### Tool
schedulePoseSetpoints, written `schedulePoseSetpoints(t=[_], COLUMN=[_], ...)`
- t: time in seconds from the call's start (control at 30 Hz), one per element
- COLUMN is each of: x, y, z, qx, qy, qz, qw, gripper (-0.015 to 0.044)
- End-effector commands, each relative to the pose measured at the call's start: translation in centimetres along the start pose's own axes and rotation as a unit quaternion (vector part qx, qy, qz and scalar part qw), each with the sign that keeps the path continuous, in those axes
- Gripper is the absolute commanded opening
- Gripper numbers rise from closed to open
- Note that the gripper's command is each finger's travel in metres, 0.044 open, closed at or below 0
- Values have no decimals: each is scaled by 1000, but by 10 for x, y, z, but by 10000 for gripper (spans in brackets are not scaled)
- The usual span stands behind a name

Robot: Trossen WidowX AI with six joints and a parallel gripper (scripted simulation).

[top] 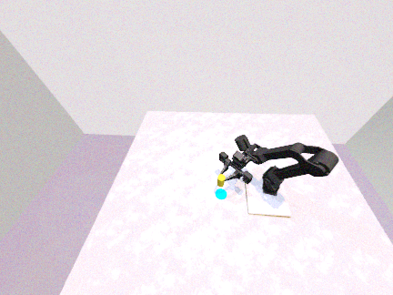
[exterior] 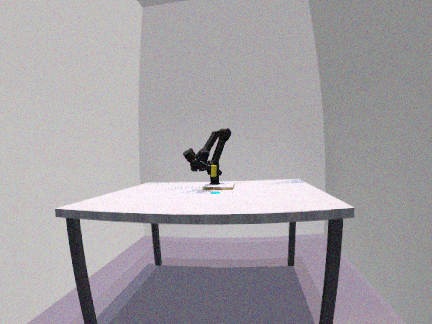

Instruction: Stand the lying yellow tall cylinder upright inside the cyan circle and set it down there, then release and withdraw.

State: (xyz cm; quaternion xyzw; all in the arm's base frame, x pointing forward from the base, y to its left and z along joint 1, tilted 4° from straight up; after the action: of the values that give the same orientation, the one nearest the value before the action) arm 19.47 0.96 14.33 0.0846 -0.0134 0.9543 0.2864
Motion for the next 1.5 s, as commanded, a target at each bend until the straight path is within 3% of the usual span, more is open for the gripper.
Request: schedulePoseSetpoints(t=[0.0, 1.47], x=[-4, -10], y=[-1, -6], z=[-8, -68], qx=[0, 2], qy=[-3, 25], qz=[1, 1], qw=[1000, 1000], gripper=[105, 105])
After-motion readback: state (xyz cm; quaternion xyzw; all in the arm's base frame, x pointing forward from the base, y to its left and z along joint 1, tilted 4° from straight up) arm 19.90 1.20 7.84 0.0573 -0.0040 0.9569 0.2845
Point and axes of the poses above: the point midway between the two fingers, 35 mm back from their tips, its own y axis back along the fingers, its own x axis across the jaws, z = x × y, the point moved 4 cm from there along y, back along the fingers, and after that the axes turned 13 degrees about -y, right-handed, at the moved point
